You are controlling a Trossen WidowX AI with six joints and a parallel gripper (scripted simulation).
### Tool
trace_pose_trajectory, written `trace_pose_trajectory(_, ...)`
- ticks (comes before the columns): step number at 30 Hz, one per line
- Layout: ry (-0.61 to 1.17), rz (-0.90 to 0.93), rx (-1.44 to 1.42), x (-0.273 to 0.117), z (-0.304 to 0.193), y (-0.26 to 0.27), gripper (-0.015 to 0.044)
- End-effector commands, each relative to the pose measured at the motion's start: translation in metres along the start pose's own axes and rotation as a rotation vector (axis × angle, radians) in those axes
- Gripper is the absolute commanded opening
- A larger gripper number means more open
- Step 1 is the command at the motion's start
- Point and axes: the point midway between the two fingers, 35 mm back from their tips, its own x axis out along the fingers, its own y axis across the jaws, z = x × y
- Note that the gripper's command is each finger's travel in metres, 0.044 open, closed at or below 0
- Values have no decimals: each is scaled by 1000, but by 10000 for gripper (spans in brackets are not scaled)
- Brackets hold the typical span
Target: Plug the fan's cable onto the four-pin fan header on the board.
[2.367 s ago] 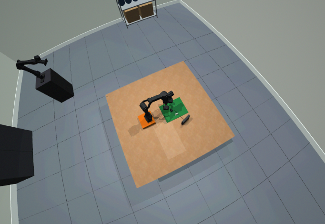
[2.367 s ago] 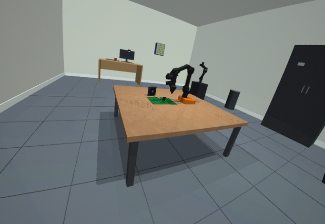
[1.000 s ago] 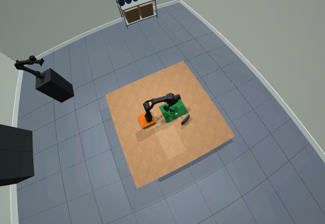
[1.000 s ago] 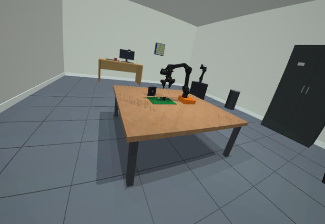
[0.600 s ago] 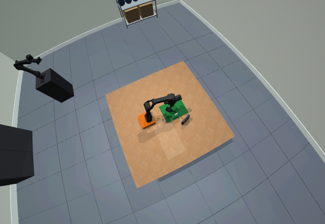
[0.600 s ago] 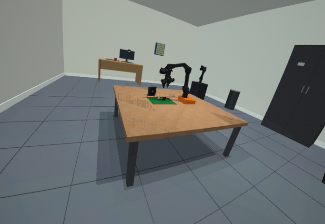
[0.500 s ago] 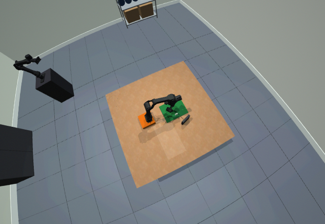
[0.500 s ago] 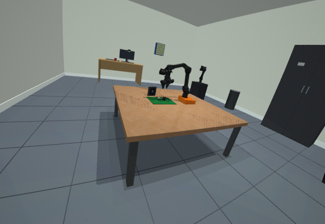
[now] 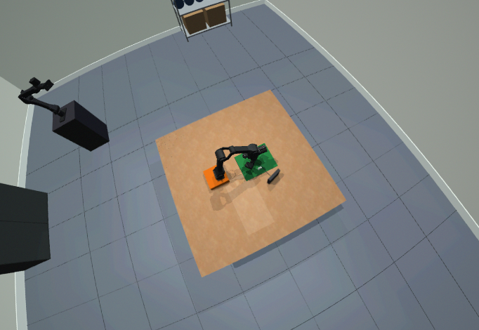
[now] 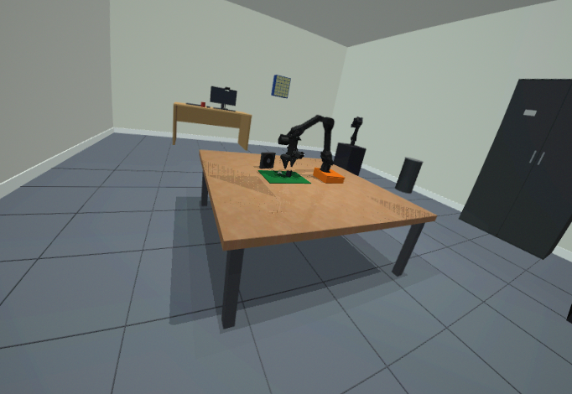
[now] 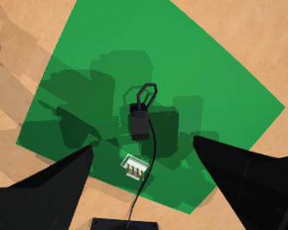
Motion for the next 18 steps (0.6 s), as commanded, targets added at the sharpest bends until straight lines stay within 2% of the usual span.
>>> trace_pose_trajectory(1,-10,3,2,8,2,1,440)
trace_pose_trajectory(18,-10,3,2,36,2,1,440)
